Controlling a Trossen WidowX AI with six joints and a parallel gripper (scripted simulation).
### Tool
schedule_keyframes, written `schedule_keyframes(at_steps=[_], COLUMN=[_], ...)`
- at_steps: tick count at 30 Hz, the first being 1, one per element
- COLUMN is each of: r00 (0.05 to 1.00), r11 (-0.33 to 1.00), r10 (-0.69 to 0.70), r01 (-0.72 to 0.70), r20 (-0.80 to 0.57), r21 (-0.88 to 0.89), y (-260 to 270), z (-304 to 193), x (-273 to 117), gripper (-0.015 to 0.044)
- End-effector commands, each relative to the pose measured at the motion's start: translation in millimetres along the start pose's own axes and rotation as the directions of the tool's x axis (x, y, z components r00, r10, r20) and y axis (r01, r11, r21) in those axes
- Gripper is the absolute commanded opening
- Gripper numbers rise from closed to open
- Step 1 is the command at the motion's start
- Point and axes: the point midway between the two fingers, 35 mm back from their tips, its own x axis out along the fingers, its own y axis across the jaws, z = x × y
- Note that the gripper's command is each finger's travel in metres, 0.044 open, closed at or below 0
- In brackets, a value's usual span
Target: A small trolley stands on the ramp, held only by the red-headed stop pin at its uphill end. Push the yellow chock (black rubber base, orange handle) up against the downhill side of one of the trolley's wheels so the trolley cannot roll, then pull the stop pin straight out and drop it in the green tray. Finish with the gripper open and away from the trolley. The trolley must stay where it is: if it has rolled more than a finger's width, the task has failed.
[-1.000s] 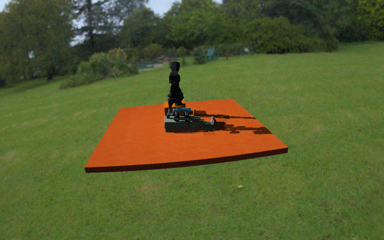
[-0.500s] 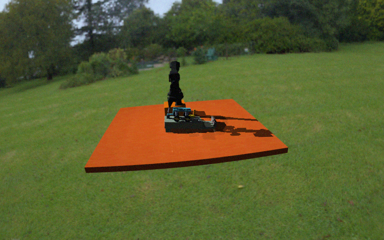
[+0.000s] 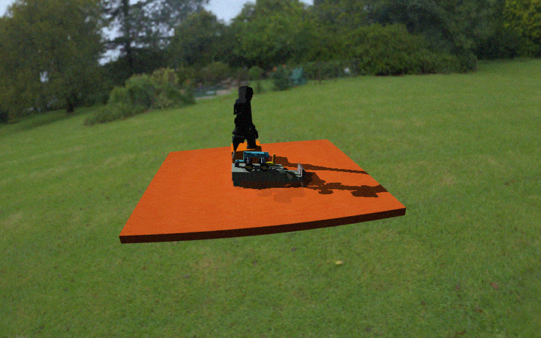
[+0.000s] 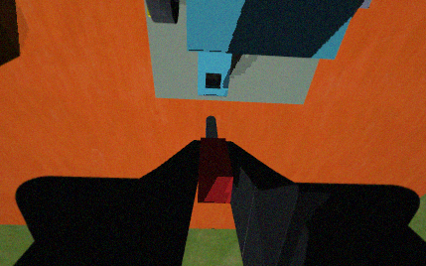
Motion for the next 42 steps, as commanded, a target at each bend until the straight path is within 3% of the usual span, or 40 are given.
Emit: schedule_keyframes(at_steps=[1,30,42], r00=[1.000,1.000,1.000], r11=[1.000,1.000,1.000], r10=[-0.002,0.004,0.004], r01=[0.002,-0.004,-0.004], r20=[0.000,0.000,0.002], r21=[-0.001,-0.003,-0.003], y=[-1,82,83], z=[-8,-9,9], x=[0,4,3], gripper=[0.0000,0.0000,0.0000])
